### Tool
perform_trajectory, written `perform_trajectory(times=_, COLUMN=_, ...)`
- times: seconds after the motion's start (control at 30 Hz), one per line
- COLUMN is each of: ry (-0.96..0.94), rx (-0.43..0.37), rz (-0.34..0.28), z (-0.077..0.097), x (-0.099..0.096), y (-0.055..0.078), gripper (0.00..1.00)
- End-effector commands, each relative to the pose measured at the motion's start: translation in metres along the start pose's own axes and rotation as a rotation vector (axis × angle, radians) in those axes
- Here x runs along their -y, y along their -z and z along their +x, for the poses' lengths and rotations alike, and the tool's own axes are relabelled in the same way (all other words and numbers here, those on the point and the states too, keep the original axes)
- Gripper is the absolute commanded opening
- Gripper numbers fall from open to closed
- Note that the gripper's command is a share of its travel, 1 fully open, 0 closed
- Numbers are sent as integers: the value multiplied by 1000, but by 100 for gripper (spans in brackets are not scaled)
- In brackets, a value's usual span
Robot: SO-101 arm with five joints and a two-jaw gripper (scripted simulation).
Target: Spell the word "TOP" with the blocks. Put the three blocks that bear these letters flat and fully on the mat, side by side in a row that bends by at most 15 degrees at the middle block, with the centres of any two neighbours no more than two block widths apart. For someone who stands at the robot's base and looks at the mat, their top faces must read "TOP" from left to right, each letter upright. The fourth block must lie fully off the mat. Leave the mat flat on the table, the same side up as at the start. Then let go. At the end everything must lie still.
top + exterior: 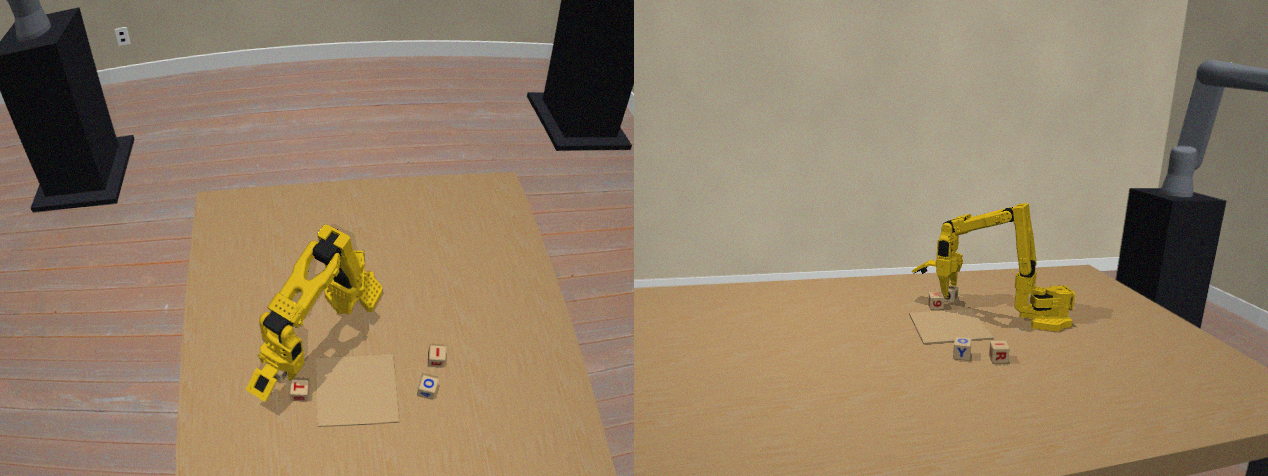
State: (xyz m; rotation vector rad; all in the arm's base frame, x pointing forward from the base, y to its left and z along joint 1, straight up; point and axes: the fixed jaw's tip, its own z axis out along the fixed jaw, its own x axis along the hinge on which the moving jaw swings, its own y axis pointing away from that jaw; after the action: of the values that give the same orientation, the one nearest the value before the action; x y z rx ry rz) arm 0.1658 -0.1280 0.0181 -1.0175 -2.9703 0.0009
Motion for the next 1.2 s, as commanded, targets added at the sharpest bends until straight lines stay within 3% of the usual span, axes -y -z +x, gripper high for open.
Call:
perform_trajectory(times=0.0, ry=-10, rx=95, rz=2, z=-13, x=1, y=13, gripper=35)
perform_trajectory(times=0.7, ry=-10, rx=95, rz=3, z=-13, x=4, y=13, gripper=31)
perform_trajectory(times=1.17, ry=-10, rx=95, rz=6, z=-13, x=10, y=13, gripper=21)
